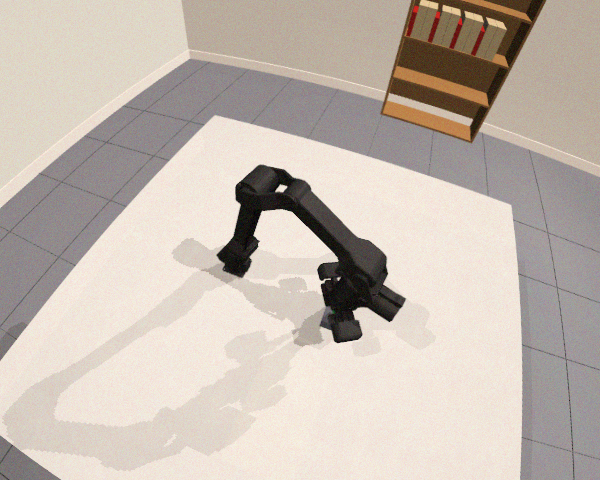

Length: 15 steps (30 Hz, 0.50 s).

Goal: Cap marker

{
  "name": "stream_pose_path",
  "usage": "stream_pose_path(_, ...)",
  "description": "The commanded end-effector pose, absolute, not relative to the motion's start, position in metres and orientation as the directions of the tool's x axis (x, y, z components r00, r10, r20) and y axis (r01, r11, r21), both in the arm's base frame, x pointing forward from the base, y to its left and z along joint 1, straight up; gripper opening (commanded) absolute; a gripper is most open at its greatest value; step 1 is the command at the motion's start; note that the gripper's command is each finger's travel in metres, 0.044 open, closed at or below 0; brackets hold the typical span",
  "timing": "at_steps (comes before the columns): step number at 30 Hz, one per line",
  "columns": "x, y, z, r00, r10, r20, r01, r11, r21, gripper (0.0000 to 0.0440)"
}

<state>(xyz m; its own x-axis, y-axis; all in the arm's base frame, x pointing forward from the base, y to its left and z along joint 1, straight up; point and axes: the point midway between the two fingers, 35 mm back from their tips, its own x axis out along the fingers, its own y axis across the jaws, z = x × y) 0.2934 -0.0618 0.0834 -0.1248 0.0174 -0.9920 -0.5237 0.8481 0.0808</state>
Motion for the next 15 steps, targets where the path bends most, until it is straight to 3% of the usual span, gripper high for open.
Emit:
stream_pose_path(1,0.288,-0.061,0.084,-0.136,0.017,-0.991,-0.528,0.845,0.087,0.0226)
stream_pose_path(9,0.285,-0.059,0.092,-0.097,0.01,-0.995,-0.544,0.837,0.062,0.0431)
stream_pose_path(15,0.292,-0.06,0.107,-0.029,-0.002,-1.0,-0.547,0.837,0.014,0.044)
